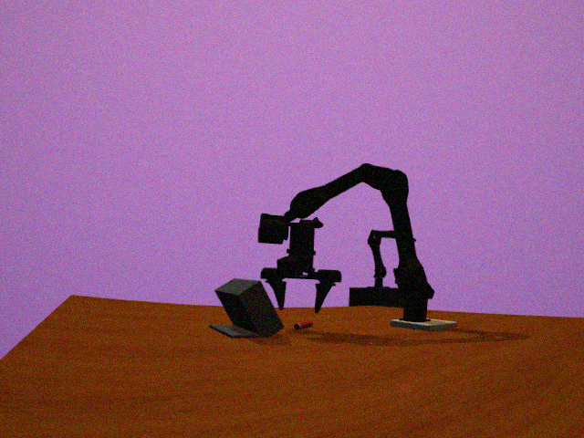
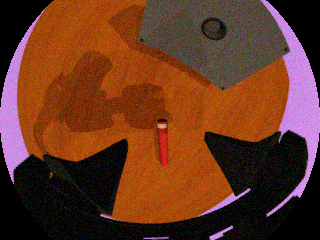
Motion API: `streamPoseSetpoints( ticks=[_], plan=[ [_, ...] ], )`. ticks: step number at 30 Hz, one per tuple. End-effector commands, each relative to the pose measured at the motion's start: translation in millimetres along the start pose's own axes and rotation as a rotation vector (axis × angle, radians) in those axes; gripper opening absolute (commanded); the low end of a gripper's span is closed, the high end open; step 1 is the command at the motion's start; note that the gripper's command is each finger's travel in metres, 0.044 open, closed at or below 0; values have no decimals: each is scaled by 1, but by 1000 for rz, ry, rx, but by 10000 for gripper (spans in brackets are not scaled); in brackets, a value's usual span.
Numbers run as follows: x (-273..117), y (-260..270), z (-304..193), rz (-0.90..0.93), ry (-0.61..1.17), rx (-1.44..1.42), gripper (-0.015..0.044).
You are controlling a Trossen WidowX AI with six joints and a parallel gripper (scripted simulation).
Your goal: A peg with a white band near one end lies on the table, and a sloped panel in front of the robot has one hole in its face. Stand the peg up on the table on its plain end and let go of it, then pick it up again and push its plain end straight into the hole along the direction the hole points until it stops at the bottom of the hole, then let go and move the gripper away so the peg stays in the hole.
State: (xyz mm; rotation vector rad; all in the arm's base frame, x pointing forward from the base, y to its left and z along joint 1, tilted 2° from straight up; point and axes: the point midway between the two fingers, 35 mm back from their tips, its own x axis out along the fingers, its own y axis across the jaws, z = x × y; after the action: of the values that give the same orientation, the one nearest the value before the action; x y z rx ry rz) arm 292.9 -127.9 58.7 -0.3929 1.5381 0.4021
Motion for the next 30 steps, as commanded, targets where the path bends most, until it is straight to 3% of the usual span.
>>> streamPoseSetpoints(
  ticks=[1,22,30],
  plan=[
    [7,1,1,4,-3,-4,440],
    [38,2,-1,4,-3,-4,440],
    [38,2,-1,4,-3,-4,230]
  ],
)
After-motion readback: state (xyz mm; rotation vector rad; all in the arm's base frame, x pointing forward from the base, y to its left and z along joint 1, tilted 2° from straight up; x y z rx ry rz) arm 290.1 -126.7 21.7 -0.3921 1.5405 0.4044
